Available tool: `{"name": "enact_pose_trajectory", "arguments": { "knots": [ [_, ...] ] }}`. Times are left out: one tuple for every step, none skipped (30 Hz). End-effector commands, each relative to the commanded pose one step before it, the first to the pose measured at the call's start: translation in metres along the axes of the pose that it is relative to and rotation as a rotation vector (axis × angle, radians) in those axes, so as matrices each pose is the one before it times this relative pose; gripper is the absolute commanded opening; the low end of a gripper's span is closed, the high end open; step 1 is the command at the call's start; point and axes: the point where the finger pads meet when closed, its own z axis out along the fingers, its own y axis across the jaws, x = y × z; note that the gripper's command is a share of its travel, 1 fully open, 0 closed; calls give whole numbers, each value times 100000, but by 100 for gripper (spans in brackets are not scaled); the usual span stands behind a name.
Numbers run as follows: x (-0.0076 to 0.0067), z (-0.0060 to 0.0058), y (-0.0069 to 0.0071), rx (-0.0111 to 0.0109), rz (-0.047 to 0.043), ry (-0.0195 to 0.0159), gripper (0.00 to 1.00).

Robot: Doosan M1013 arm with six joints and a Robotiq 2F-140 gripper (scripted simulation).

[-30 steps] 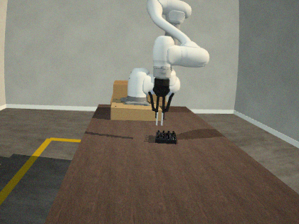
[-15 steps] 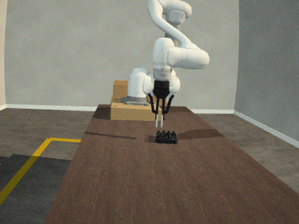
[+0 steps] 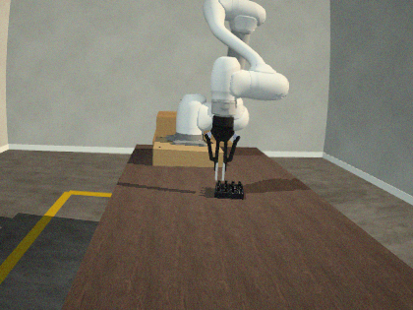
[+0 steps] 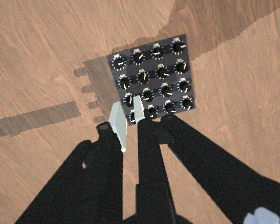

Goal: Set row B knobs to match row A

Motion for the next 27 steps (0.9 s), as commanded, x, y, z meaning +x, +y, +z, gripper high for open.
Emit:
{"name": "enact_pose_trajectory", "arguments": {
  "knots": [
    [-1,348,8,-23,-2,-10,12],
    [0,120,1,0,0,0,12],
    [0,116,1,0,0,0,12],
    [0,110,1,0,0,0,12],
    [0,105,1,0,0,0,12],
    [0,99,1,0,0,0,12],
    [0,93,1,0,0,0,12],
    [0,87,1,0,0,0,12],
    [0,81,1,0,0,0,12],
    [0,74,1,0,0,0,12],
    [0,67,1,0,0,0,12],
    [0,0,0,0,0,0,12],
    [0,0,0,0,0,0,12],
    [0,60,1,0,0,0,12],
    [0,54,0,0,0,0,12],
    [0,47,0,0,0,0,12],
    [0,40,0,0,0,0,12],
    [0,34,0,0,0,0,12],
    [0,28,0,0,0,0,12],
    [0,22,0,0,0,0,12],
    [0,17,0,0,0,0,12],
    [0,12,0,0,0,0,12],
    [0,8,0,0,0,0,12],
    [0,5,0,0,0,0,12],
    [0,2,0,0,0,0,12],
    [0,1,0,0,0,0,12],
    [0,0,0,0,0,0,12]
  ]
}}
